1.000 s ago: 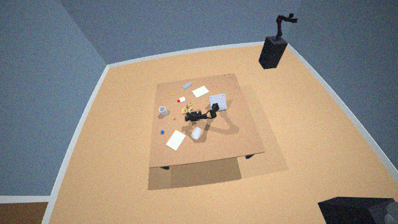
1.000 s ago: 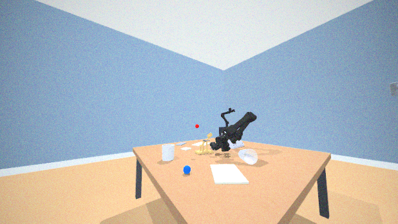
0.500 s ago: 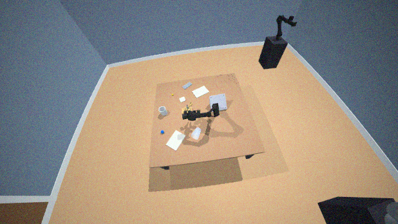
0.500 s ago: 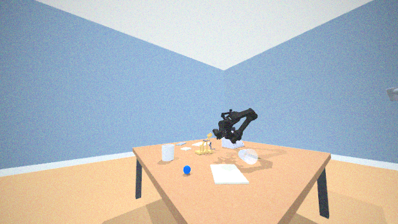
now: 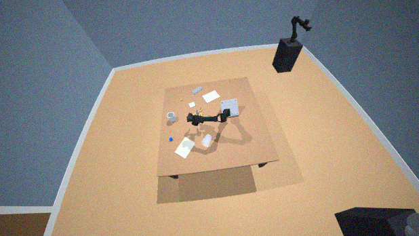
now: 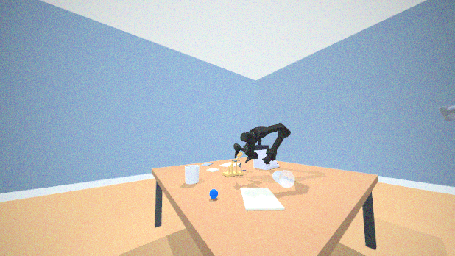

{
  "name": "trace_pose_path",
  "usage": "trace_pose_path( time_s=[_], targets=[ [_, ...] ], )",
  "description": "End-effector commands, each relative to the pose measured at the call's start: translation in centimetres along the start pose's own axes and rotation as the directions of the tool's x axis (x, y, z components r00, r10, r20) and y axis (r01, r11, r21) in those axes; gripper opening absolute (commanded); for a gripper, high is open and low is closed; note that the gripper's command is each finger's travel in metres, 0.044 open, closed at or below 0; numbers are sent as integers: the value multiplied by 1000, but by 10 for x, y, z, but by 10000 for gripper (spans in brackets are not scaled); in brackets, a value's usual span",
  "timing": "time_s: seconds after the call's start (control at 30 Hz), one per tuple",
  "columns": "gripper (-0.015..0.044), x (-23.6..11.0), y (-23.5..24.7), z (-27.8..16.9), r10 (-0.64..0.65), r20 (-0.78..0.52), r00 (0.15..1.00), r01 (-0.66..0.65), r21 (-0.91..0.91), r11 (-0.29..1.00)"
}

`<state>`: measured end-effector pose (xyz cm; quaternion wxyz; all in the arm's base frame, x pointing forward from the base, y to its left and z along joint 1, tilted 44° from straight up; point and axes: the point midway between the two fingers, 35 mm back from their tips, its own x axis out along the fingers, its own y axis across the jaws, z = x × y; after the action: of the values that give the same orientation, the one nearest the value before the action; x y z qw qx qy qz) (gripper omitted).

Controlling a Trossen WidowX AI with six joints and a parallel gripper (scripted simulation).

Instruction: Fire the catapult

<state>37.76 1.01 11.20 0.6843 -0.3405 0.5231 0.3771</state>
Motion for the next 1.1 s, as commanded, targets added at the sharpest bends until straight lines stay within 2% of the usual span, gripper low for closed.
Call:
trace_pose_path(
  time_s=[0.0, 0.5, 1.07],
  targets=[
    [440, 3, -20, 6, -28, 62, 998, 22, 101, 995],
    [440, 12, -106, 10, -170, 297, 940, -1, 500, 866],
    [440, 8, -202, -19, -347, 517, 783, -227, 756, 614]
  ],
)
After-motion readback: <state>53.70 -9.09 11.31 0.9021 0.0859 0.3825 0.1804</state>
